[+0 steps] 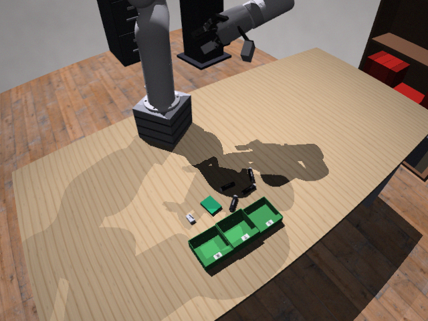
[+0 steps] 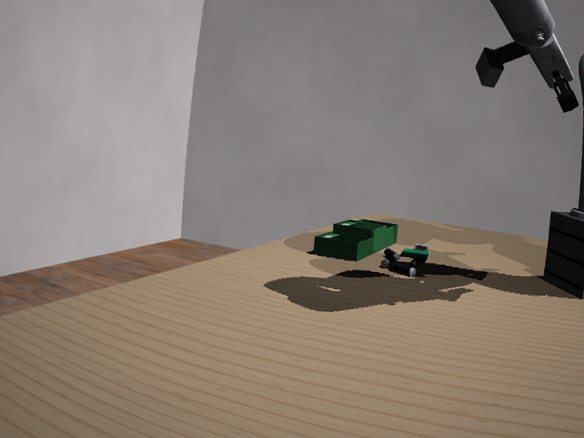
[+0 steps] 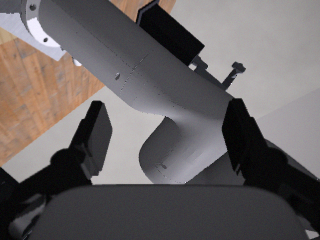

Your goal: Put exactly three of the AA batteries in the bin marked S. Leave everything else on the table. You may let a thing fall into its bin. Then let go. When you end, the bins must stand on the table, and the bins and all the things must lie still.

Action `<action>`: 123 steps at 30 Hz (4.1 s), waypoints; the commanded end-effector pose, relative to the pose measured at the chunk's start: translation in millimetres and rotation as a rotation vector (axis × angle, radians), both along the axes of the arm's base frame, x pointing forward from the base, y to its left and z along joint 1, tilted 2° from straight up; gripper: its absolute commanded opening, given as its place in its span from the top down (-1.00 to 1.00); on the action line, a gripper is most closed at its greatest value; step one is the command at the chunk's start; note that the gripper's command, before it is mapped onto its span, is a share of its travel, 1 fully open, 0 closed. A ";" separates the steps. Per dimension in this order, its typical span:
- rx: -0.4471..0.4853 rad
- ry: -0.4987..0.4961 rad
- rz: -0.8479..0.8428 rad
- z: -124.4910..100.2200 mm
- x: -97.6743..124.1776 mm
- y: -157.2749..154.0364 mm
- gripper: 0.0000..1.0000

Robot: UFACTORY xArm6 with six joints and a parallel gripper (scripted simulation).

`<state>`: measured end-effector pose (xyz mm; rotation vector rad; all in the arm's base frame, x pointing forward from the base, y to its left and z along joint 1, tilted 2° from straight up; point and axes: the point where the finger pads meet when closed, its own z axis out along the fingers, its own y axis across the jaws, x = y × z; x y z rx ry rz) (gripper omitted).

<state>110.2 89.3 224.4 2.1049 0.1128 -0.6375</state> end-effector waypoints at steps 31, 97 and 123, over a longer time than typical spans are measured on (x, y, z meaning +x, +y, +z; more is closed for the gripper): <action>0.002 -0.002 0.000 -116.3 4.5 2.5 0.85; 0.933 -0.544 -0.214 -139.5 239.1 -91.5 0.85; 0.939 -0.636 -0.194 -138.3 276.2 -153.7 0.85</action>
